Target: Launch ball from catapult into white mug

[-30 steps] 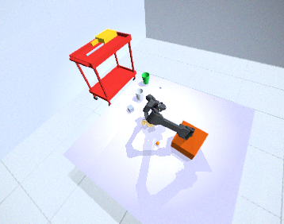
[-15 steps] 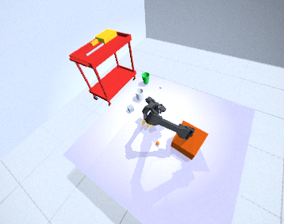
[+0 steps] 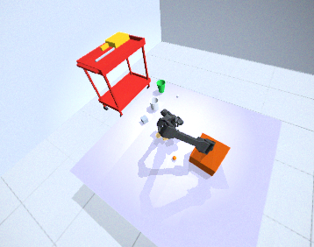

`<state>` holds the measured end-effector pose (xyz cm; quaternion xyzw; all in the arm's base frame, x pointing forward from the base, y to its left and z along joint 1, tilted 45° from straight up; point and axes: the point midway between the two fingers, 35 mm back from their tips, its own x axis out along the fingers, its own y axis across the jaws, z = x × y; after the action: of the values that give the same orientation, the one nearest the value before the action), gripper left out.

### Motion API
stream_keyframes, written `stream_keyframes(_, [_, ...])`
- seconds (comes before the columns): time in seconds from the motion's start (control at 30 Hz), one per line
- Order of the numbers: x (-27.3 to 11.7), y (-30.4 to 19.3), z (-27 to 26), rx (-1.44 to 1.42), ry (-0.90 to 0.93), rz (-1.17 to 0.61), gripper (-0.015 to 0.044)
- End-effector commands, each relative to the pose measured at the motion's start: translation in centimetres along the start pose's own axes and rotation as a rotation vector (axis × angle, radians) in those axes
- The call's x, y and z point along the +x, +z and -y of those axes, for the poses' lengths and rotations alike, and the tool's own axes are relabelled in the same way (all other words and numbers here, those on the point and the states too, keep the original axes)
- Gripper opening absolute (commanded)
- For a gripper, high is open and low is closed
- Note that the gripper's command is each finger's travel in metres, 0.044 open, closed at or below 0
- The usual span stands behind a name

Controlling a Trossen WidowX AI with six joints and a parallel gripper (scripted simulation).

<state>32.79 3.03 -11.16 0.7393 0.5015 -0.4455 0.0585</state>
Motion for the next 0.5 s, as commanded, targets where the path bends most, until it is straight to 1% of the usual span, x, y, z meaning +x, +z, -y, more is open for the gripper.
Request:
stream_keyframes(0.0, [-0.04, -0.02, -0.02, -0.001, 0.001, 0.0, 0.0387])
stream_keyframes(0.27, [-0.04, -0.02, -0.02, -0.001, 0.001, 0.0, 0.0177])
stream_keyframes(0.47, [-0.04, -0.02, -0.02, -0.001, 0.001, 0.0, 0.0137])
